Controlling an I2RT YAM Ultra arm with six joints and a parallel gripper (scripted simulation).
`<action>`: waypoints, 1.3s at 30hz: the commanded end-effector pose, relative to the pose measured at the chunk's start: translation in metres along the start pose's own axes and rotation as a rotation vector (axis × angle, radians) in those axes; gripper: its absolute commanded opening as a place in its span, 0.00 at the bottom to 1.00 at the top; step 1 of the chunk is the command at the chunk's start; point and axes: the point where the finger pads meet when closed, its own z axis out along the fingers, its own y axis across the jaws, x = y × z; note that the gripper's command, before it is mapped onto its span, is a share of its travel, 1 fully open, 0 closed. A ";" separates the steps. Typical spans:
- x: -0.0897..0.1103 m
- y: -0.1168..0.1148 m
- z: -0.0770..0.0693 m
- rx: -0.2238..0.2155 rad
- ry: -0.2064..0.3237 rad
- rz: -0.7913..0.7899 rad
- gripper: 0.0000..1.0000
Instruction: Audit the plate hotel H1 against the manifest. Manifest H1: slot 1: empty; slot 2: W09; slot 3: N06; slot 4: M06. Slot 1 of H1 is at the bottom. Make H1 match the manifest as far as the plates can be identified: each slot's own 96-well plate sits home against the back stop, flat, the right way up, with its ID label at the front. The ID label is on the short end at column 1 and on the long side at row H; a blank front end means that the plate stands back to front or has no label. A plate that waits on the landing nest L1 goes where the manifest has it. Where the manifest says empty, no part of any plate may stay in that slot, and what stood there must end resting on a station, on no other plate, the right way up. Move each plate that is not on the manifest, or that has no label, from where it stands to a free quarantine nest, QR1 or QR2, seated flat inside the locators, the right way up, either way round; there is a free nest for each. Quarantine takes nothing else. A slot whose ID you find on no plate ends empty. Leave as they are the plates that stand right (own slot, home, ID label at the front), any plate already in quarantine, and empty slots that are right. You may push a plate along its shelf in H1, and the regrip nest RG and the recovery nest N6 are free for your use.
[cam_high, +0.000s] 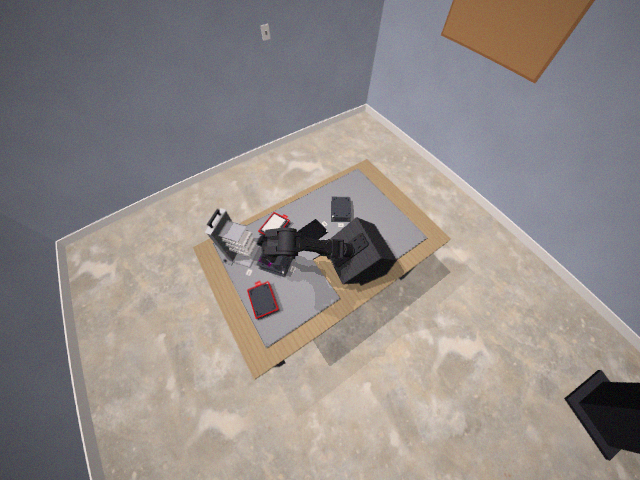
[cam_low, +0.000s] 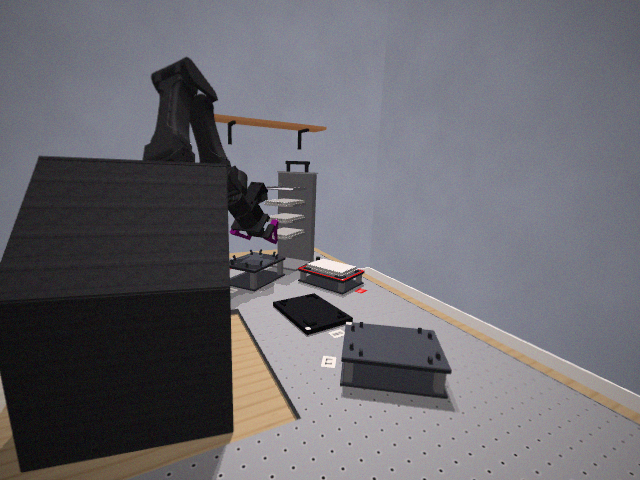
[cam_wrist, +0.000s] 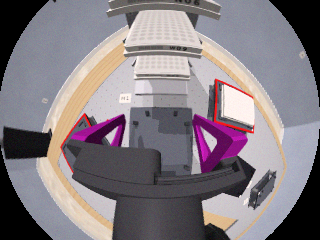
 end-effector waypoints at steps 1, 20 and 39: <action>-0.007 -0.007 0.008 0.019 0.003 -0.003 1.00; -0.022 -0.007 0.023 0.020 0.002 -0.003 1.00; -0.038 -0.008 0.038 0.022 0.000 -0.003 1.00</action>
